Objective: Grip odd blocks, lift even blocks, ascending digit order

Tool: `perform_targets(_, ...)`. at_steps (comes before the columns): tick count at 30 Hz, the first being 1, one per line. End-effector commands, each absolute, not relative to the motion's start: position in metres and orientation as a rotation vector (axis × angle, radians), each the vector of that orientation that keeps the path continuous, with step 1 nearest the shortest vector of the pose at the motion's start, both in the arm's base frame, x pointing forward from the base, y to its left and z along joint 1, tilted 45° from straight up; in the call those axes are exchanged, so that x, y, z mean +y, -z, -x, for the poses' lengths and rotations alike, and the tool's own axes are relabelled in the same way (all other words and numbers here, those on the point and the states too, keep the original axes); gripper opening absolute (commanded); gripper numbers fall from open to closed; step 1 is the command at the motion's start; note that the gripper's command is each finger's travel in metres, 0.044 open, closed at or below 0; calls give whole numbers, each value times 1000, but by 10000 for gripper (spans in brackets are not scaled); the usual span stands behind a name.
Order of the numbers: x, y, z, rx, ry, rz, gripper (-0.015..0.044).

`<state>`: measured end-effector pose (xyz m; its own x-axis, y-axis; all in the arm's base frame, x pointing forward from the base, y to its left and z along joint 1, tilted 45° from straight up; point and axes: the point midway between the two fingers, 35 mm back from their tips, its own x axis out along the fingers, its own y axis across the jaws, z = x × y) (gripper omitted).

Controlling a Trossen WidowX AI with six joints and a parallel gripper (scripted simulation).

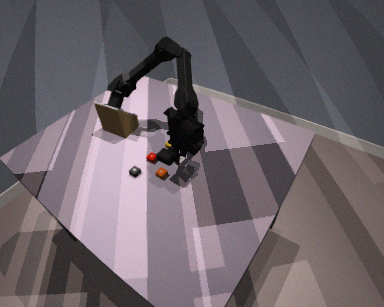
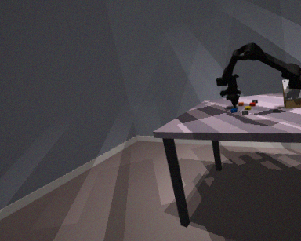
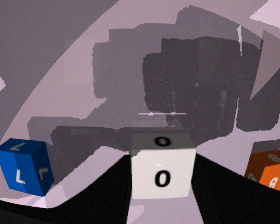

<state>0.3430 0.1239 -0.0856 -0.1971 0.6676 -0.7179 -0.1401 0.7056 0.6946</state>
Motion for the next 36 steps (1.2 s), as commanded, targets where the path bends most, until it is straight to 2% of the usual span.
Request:
perform_targets(1,124,89,-342,1620,-767,-449,120)
perform_targets(8,124,89,-342,1620,-767,-449,120)
perform_targets(19,124,89,-342,1620,-767,-449,400)
perform_targets(28,100,63,-349,1620,-765,-447,400)
perform_targets(36,45,5,-365,1621,-762,-445,190)
